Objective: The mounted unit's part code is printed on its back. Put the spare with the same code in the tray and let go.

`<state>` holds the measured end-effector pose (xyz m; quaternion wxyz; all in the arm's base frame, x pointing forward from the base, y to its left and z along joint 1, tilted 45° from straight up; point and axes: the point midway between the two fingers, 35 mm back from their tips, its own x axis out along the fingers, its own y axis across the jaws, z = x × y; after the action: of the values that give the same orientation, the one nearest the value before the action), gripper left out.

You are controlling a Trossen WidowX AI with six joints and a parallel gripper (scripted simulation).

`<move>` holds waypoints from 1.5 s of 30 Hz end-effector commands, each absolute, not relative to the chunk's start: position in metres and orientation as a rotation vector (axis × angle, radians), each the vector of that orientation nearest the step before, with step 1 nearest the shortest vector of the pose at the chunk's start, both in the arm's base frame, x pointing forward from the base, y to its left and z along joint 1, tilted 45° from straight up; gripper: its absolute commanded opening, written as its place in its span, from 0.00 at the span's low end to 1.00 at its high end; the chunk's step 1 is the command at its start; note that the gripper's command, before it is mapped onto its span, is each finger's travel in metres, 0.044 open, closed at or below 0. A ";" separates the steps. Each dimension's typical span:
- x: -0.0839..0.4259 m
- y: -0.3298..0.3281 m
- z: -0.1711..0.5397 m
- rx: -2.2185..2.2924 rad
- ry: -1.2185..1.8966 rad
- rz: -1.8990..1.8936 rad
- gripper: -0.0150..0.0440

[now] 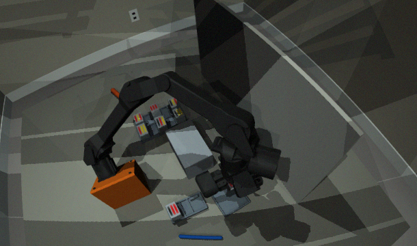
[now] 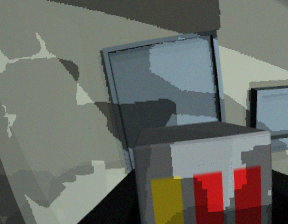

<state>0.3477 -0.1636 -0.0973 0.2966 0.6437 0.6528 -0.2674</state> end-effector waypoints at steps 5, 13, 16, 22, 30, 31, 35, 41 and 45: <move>0.348 -0.156 -0.105 1.721 1.742 -0.714 0.25; 0.348 -0.151 -0.110 1.722 1.742 -0.714 0.25; 0.348 -0.149 -0.112 1.722 1.742 -0.714 0.25; 0.348 -0.145 -0.117 1.722 1.742 -0.713 0.25; 0.348 -0.140 -0.122 1.722 1.742 -0.713 0.25; 0.348 -0.139 -0.123 1.722 1.742 -0.713 0.25; 0.348 -0.136 -0.125 1.722 1.742 -0.713 0.25; 0.348 -0.132 -0.129 1.722 1.742 -0.712 0.25; 0.348 -0.129 -0.132 1.723 1.742 -0.712 0.25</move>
<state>0.3494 -0.1339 -0.1289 0.2965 0.6442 0.6527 -0.2665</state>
